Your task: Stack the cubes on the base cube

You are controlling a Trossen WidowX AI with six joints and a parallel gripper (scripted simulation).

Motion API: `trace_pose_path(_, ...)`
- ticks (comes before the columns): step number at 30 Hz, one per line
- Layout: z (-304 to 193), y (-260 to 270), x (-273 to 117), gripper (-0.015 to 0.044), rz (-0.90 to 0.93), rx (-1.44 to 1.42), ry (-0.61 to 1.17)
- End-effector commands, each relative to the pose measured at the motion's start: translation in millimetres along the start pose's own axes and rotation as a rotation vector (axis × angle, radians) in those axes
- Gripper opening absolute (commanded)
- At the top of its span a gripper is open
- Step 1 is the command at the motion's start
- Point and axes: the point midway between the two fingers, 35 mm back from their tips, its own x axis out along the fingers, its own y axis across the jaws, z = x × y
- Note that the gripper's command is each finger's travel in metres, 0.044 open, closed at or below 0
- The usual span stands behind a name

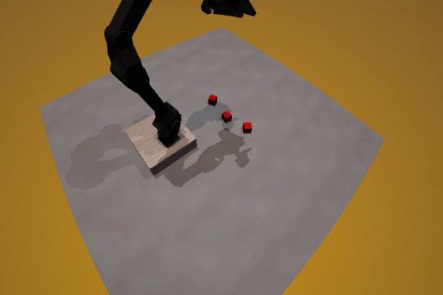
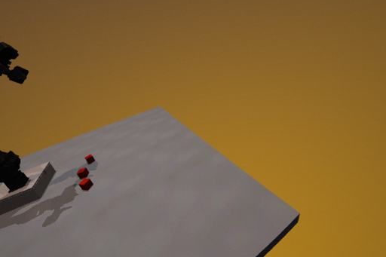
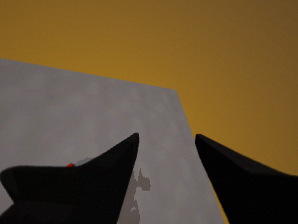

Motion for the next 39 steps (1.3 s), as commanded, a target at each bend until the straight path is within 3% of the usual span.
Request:
trace_pose_path(1,-10.3,28.3,39.6,0.0265,0.078,-0.19,0.095)
trace_pose_path(10,-49.7,82.3,111.6,0.0265,0.286,-0.599,0.247)
trace_pose_path(21,-131.6,140.9,177.3,0.0265,0.651,-1.022,0.343)
trace_pose_path(30,-207.2,178.4,200.6,0.0265,0.979,-1.255,0.318)
trace_pose_path(39,-214.3,181.5,201.5,0.0265,1.011,-1.272,0.311)
